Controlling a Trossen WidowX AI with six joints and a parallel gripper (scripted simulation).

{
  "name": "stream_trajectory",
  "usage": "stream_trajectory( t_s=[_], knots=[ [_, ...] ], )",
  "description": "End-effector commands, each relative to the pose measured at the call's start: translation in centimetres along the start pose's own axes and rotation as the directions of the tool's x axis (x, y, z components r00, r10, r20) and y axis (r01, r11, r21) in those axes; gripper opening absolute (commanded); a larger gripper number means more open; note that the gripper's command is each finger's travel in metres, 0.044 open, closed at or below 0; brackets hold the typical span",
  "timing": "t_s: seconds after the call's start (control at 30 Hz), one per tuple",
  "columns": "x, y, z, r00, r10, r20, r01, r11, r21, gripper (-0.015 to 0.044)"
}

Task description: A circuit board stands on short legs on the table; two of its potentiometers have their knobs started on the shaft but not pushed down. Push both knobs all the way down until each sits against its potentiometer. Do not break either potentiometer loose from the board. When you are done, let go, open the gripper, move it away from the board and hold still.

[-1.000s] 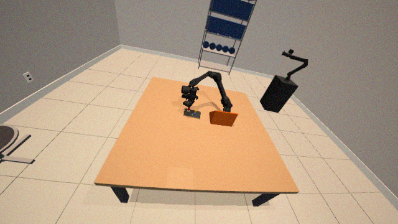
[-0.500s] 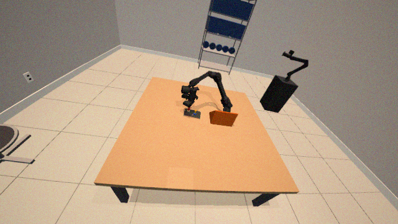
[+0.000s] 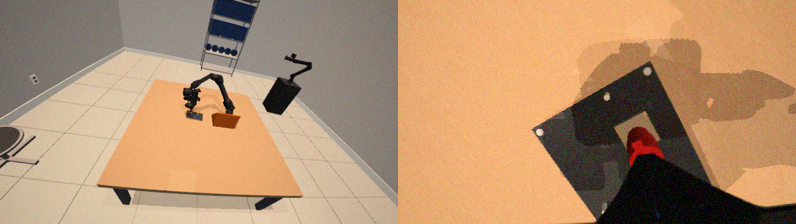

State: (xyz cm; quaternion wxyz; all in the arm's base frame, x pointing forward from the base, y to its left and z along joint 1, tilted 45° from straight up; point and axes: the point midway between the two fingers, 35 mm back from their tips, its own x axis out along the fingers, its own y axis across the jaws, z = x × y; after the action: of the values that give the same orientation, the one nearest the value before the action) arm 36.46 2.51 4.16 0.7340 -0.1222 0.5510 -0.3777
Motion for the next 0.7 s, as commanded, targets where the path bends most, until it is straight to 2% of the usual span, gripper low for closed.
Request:
stream_trajectory(
  t_s=[0.0, 0.23, 0.53, 0.67],
  knots=[
    [-0.3, 0.0, 0.0, 1.000, -0.008, -0.007, 0.008, 1.000, 0.004, 0.0000],
    [-1.4, 0.0, 0.0, 1.000, -0.008, -0.007, 0.008, 1.000, 0.004, 0.0000],
    [-1.0, -0.1, -0.3, 1.000, -0.010, -0.006, 0.010, 1.000, -0.002, 0.0236],
    [-2.7, -0.7, -4.9, 1.000, 0.003, -0.012, -0.003, 1.000, -0.005, 0.0341]
  ],
)
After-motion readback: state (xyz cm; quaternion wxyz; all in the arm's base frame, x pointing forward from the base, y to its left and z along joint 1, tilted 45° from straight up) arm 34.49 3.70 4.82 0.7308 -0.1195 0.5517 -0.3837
